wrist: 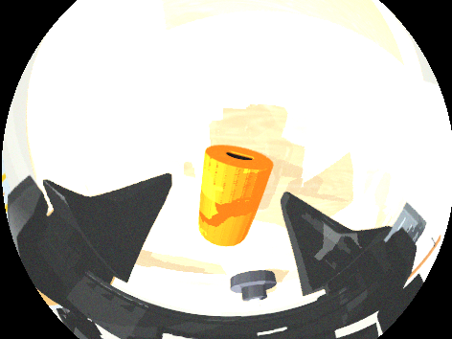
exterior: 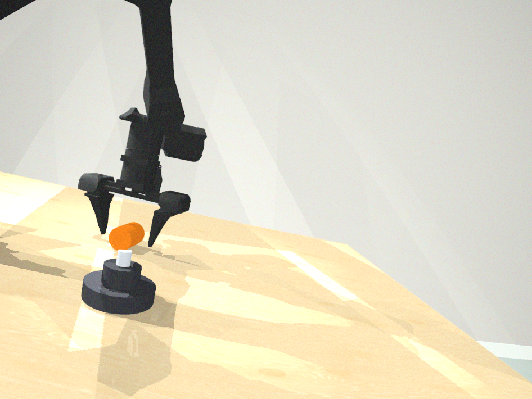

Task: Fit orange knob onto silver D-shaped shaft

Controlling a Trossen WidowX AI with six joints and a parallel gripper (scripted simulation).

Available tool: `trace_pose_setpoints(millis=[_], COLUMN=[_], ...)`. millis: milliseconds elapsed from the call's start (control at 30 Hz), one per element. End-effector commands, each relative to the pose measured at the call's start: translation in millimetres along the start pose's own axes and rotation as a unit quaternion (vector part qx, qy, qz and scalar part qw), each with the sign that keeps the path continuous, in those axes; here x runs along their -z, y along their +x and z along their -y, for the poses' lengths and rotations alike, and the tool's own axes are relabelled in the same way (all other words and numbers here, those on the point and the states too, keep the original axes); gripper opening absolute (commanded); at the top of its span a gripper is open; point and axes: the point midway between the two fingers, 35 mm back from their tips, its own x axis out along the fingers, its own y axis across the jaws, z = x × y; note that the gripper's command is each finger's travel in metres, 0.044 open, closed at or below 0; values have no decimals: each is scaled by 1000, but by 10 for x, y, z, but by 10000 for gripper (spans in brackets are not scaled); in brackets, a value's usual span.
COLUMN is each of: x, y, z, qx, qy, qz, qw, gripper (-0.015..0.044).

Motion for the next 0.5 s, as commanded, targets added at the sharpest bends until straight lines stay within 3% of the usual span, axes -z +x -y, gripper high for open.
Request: trace_pose_setpoints(millis=[0, 167, 467], x=[4, 4, 4], y=[15, 15, 15], z=[3, 3, 3], qx=[3, 3, 3], qy=[-3, -3, -3], qz=[-2, -2, -2], qw=[1000, 1000, 1000], gripper=[361, 240, 240])
